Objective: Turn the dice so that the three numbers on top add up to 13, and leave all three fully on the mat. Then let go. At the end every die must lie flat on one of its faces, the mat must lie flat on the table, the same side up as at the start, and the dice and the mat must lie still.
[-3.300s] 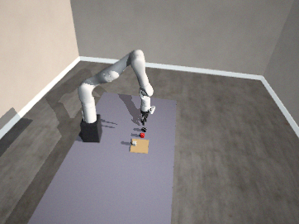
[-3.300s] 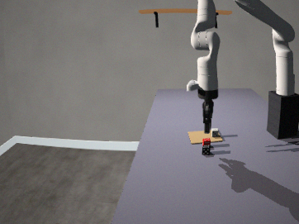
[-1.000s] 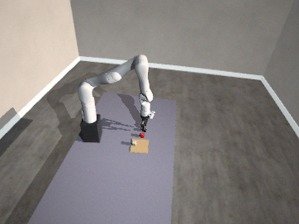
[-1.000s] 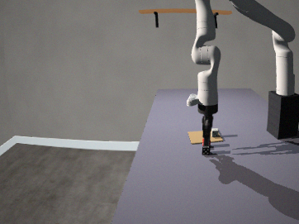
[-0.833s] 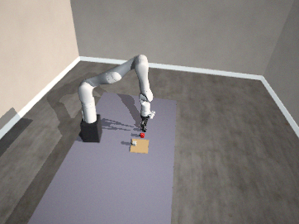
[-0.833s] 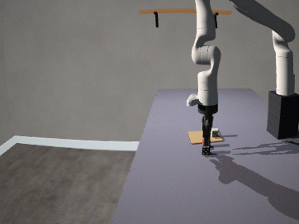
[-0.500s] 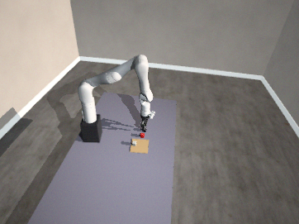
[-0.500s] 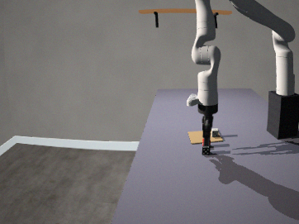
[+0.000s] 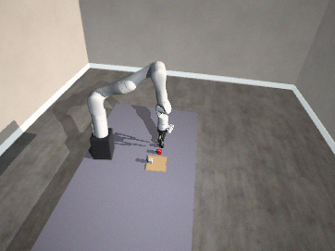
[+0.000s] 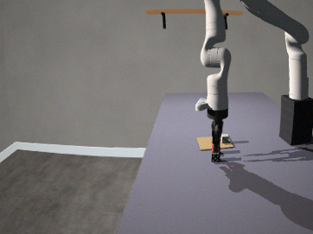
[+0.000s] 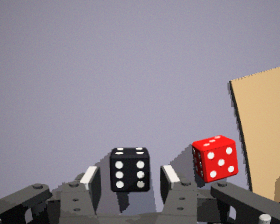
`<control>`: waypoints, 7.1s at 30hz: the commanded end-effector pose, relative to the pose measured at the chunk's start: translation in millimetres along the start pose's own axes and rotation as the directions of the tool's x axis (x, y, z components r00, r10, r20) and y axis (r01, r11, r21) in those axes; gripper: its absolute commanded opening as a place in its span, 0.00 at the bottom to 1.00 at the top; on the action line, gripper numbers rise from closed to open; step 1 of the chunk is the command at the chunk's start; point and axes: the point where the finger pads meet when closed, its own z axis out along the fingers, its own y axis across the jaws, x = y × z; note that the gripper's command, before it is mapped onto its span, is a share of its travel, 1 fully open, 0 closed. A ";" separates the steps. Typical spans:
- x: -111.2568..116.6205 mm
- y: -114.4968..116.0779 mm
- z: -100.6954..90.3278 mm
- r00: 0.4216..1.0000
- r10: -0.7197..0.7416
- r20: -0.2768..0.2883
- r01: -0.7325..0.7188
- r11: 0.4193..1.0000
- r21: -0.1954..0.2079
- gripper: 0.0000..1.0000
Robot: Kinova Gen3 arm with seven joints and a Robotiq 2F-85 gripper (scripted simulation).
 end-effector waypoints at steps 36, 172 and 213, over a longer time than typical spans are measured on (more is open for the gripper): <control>1.3 -0.7 -0.7 1.000 0.000 -0.002 0.000 1.000 0.001 0.46; 1.2 -0.7 -49.9 1.000 0.000 -0.002 0.000 1.000 0.001 0.26; 25.3 152.8 -67.8 0.994 -0.106 -0.001 0.106 0.994 0.000 0.26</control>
